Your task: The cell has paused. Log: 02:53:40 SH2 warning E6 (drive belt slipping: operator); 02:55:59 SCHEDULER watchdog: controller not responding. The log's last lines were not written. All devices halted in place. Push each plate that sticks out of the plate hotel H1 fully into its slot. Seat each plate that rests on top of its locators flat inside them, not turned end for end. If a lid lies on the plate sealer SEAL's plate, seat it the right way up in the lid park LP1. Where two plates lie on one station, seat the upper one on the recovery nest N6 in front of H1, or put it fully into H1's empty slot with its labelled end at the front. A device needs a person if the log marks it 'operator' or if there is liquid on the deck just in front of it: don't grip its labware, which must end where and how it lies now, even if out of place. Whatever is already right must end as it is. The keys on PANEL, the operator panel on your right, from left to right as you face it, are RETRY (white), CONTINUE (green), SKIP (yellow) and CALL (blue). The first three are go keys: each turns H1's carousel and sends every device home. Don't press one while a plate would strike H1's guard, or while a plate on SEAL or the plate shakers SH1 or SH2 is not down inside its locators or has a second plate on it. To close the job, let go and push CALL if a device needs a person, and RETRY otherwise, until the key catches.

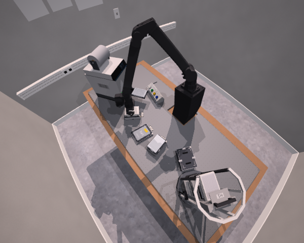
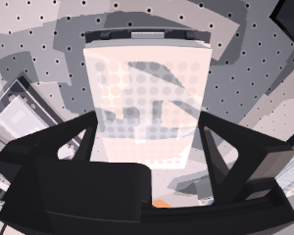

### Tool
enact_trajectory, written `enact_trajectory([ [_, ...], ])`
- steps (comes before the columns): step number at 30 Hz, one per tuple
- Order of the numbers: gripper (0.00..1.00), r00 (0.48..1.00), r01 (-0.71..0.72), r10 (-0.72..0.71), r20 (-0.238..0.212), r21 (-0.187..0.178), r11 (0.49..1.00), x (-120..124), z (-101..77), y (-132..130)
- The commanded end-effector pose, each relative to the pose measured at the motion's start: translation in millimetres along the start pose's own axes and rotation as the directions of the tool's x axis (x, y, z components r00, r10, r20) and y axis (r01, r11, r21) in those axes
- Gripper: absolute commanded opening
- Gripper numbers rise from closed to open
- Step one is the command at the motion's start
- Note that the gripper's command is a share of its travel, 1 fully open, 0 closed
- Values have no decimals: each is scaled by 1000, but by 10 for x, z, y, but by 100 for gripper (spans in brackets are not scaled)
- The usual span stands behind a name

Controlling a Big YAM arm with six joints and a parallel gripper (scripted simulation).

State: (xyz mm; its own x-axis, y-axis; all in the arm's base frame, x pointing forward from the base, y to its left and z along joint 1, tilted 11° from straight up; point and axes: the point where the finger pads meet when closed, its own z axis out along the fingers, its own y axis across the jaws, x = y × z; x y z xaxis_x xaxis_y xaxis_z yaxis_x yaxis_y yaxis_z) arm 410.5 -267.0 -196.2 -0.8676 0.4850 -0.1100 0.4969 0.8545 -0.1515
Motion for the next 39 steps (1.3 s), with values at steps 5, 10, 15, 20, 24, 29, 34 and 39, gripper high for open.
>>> enact_trajectory([
  [5, 100, 1000, -1, 1, 14, -1, 1000, -76, -23, -2],
  [10, 100, 1000, -1, 1, 14, -1, 1000, -76, -23, -1],
  [15, 94, 1000, -1, 1, 14, -1, 1000, -76, -23, -1],
  [20, 84, 1000, -1, 1, 14, -1, 1000, -76, -23, -1],
  [24, 84, 1000, -1, 1, 14, -1, 1000, -76, -23, -1],
  [29, 84, 1000, -1, 1, 14, -1, 1000, -76, -23, -1],
  [34, 84, 1000, -1, 1, 14, -1, 1000, -76, -23, -1],
  [39, 84, 1000, -1, 1, 14, -1, 1000, -76, -23, -1],
])
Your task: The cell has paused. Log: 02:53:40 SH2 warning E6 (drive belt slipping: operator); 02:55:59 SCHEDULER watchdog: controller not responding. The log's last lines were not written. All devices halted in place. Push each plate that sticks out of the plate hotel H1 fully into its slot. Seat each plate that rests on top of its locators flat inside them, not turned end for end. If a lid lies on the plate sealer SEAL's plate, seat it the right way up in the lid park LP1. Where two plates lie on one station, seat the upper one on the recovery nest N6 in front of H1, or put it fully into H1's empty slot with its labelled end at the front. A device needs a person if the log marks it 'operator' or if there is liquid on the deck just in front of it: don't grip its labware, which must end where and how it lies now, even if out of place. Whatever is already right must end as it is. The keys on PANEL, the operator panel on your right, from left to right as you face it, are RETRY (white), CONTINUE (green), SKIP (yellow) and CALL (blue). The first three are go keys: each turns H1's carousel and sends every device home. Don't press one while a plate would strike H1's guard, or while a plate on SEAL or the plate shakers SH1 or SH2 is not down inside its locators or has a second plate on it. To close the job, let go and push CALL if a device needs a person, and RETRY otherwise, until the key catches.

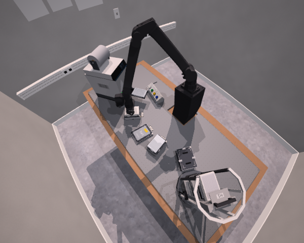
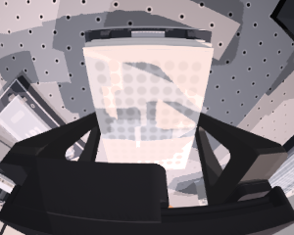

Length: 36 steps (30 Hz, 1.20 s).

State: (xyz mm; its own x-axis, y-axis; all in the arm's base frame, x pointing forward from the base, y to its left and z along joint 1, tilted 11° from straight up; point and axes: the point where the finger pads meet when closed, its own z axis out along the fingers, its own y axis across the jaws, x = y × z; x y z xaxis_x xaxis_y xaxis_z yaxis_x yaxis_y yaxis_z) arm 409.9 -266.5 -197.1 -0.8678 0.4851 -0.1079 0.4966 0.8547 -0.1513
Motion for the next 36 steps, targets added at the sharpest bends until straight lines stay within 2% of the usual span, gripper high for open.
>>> enact_trajectory([
  [1, 84, 1000, -1, 1, 16, -1, 1000, -84, -31, -4],
  [8, 84, 1000, -1, 1, 16, -1, 1000, -84, -31, -4],
  [9, 84, 1000, 1, -1, 3, -2, 1000, -34, 25, -16],
  [16, 84, 1000, 0, 0, 18, -2, 1000, -86, -126, -24],
  [36, 84, 1000, 2, -1, 12, -3, 1000, -55, -170, 7],
])
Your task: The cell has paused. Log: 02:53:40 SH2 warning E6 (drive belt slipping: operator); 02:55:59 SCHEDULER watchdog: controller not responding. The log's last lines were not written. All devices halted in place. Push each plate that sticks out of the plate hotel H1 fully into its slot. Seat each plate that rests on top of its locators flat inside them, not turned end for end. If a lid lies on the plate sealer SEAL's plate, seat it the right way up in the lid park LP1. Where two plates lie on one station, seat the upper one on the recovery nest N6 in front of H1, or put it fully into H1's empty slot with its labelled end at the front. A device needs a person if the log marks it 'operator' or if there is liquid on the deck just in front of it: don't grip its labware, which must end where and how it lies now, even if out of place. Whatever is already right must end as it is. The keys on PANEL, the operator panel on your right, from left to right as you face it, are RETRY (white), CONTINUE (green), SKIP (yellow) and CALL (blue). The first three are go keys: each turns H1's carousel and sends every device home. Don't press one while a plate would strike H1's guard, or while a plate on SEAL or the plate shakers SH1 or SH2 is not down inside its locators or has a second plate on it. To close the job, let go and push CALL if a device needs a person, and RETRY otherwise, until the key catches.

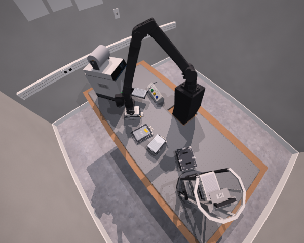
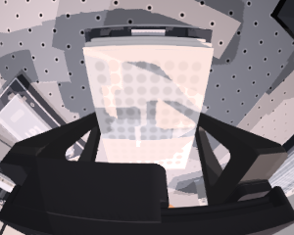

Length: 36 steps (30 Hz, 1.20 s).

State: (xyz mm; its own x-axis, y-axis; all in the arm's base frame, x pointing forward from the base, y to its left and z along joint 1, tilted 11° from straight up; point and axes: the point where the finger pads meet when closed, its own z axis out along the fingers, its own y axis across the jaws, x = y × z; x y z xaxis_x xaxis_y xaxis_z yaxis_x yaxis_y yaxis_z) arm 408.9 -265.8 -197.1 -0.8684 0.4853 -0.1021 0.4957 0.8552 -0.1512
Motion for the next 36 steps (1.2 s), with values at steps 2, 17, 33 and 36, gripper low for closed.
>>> enact_trajectory([
  [2, 84, 1000, 1, -1, 18, -3, 1000, -68, -175, 10],
  [17, 84, 1000, 1, -1, 18, -3, 1000, -77, -213, 32],
  [33, 84, 1000, 3, -3, 19, -3, 1000, -88, -256, 47],
  [36, 84, 1000, 3, -3, 19, -3, 1000, -90, -261, 47],
])
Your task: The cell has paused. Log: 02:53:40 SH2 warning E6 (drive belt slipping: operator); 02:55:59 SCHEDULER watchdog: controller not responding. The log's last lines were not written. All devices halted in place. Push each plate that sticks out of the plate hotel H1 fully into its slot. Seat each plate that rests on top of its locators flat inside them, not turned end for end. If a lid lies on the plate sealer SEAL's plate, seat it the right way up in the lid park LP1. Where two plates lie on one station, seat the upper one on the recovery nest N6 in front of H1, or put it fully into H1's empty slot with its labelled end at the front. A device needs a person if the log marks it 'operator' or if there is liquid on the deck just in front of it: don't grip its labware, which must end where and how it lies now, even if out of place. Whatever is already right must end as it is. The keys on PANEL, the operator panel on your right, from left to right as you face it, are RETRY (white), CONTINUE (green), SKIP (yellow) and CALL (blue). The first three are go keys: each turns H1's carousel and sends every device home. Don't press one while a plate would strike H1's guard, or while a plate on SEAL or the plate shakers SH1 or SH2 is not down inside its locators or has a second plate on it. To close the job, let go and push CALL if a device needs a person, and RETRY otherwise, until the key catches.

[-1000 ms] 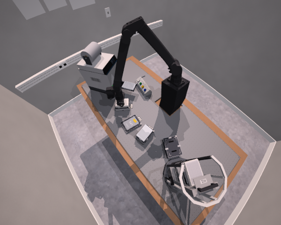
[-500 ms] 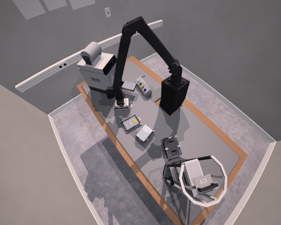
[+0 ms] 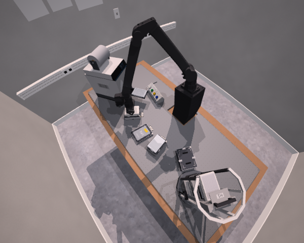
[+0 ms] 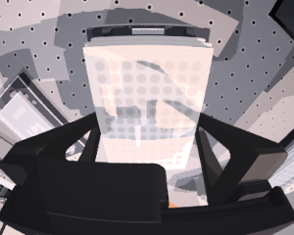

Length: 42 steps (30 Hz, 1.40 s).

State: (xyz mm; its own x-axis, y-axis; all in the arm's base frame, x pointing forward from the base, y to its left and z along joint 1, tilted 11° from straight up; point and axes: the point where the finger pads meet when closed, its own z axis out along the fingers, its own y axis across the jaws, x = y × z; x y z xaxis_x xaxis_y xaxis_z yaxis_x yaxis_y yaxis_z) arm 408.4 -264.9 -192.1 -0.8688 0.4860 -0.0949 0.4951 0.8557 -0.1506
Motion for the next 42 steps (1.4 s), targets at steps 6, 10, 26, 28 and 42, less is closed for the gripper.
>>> enact_trajectory([
  [6, 84, 1000, 3, -3, 26, -2, 1000, -96, -227, 52],
  [10, 84, 1000, 3, -3, 27, -2, 1000, -104, -239, 53],
  [26, 84, 999, 2, -2, 42, -2, 1000, -193, -283, 51],
  [28, 84, 999, 2, -1, 47, -2, 1000, -222, -289, 50],
  [42, 84, 998, 0, 0, 55, -2, 1000, -292, -307, 48],
])
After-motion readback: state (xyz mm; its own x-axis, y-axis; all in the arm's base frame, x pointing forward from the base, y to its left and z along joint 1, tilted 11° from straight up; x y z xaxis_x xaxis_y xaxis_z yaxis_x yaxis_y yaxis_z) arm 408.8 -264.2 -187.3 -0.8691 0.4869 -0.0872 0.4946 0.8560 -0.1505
